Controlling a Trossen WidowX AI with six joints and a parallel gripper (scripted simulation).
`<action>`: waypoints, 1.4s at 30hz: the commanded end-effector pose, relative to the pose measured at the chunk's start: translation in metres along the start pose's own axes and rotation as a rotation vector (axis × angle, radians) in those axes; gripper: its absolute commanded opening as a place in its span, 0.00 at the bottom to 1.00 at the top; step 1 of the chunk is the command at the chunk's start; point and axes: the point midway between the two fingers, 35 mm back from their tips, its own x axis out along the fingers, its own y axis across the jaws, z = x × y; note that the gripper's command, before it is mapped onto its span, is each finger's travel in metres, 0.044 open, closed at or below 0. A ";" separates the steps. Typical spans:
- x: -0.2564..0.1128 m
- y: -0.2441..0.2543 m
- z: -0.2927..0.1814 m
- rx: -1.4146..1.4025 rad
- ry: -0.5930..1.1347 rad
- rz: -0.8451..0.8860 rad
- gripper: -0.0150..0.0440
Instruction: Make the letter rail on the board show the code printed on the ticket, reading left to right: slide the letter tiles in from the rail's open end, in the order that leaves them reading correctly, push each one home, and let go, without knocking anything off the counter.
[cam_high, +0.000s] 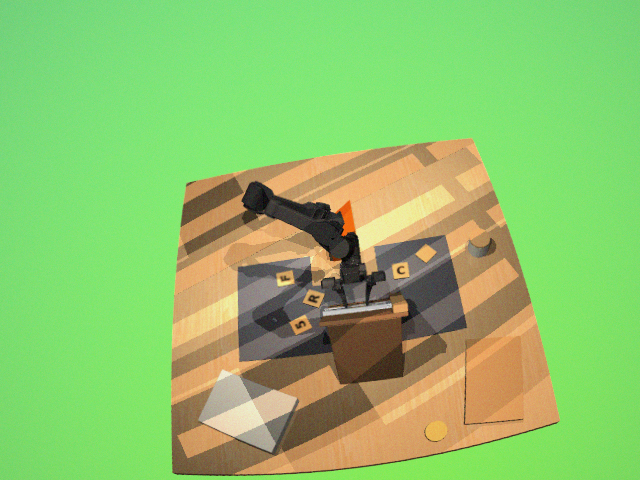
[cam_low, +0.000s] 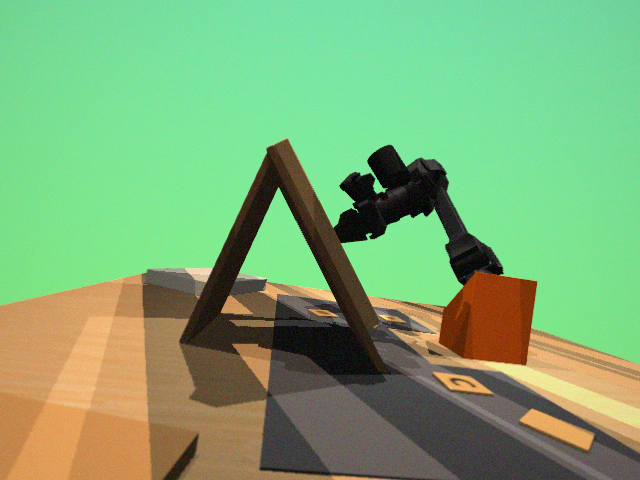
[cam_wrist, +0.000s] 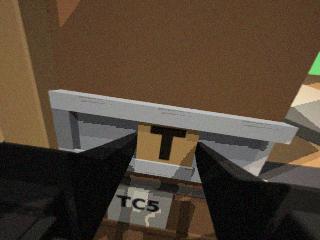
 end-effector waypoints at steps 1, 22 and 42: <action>0.000 0.002 0.003 0.012 -0.004 -0.006 0.25; 0.000 0.014 0.004 0.013 -0.005 -0.005 0.25; 0.000 0.026 0.004 0.013 -0.005 -0.005 0.25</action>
